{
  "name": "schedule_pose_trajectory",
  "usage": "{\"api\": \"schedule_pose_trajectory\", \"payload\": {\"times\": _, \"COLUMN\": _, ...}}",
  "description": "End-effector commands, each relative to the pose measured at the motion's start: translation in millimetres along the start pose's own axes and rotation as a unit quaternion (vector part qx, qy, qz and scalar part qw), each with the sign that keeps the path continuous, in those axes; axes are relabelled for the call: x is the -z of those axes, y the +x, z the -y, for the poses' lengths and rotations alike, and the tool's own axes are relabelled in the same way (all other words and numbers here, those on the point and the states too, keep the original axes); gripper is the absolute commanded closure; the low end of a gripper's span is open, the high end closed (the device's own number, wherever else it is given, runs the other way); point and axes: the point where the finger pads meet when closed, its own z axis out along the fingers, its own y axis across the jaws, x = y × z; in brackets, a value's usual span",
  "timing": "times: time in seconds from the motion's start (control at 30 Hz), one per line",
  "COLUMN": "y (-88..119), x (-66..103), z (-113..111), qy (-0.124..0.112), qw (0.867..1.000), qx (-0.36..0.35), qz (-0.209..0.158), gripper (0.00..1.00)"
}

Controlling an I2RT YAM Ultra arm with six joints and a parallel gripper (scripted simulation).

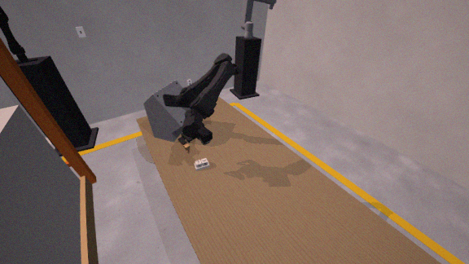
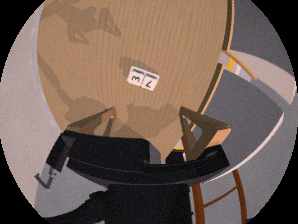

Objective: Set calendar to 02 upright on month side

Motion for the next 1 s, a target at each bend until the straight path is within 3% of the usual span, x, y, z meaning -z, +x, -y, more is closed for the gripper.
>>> {"api": "schedule_pose_trajectory", "payload": {"times": 0.0, "y": -4, "x": -0.1, "z": 3, "qy": 0.007, "qw": 0.997, "qx": 0.081, "qz": 0.007, "gripper": 0.00}}
{"api": "schedule_pose_trajectory", "payload": {"times": 0.1, "y": -4, "x": -5.1, "z": 4, "qy": 0.008, "qw": 0.989, "qx": 0.149, "qz": 0.006, "gripper": 0.00}}
{"api": "schedule_pose_trajectory", "payload": {"times": 0.17, "y": -4, "x": -5.1, "z": 4, "qy": 0.008, "qw": 0.989, "qx": 0.149, "qz": 0.006, "gripper": 0.00}}
{"api": "schedule_pose_trajectory", "payload": {"times": 0.3, "y": -4, "x": -11.0, "z": 4, "qy": 0.009, "qw": 0.974, "qx": 0.228, "qz": 0.006, "gripper": 0.00}}
{"api": "schedule_pose_trajectory", "payload": {"times": 0.53, "y": -5, "x": -21.4, "z": 4, "qy": 0.009, "qw": 0.931, "qx": 0.366, "qz": 0.005, "gripper": 0.00}}
{"api": "schedule_pose_trajectory", "payload": {"times": 0.57, "y": -5, "x": -21.5, "z": 4, "qy": 0.009, "qw": 0.930, "qx": 0.367, "qz": 0.005, "gripper": 0.00}}
{"api": "schedule_pose_trajectory", "payload": {"times": 0.67, "y": -5, "x": -26.6, "z": 3, "qy": 0.010, "qw": 0.902, "qx": 0.431, "qz": 0.004, "gripper": 0.00}}
{"api": "schedule_pose_trajectory", "payload": {"times": 0.77, "y": -5, "x": -27.5, "z": 3, "qy": 0.010, "qw": 0.897, "qx": 0.443, "qz": 0.004, "gripper": 0.00}}
{"api": "schedule_pose_trajectory", "payload": {"times": 0.83, "y": -6, "x": -32.0, "z": 3, "qy": 0.010, "qw": 0.867, "qx": 0.498, "qz": 0.004, "gripper": 0.00}}
{"api": "schedule_pose_trajectory", "payload": {"times": 0.87, "y": -6, "x": -32.1, "z": 3, "qy": 0.010, "qw": 0.866, "qx": 0.500, "qz": 0.004, "gripper": 0.00}}
{"api": "schedule_pose_trajectory", "payload": {"times": 0.97, "y": -6, "x": -36.3, "z": 2, "qy": 0.011, "qw": 0.836, "qx": 0.549, "qz": 0.004, "gripper": 0.00}}
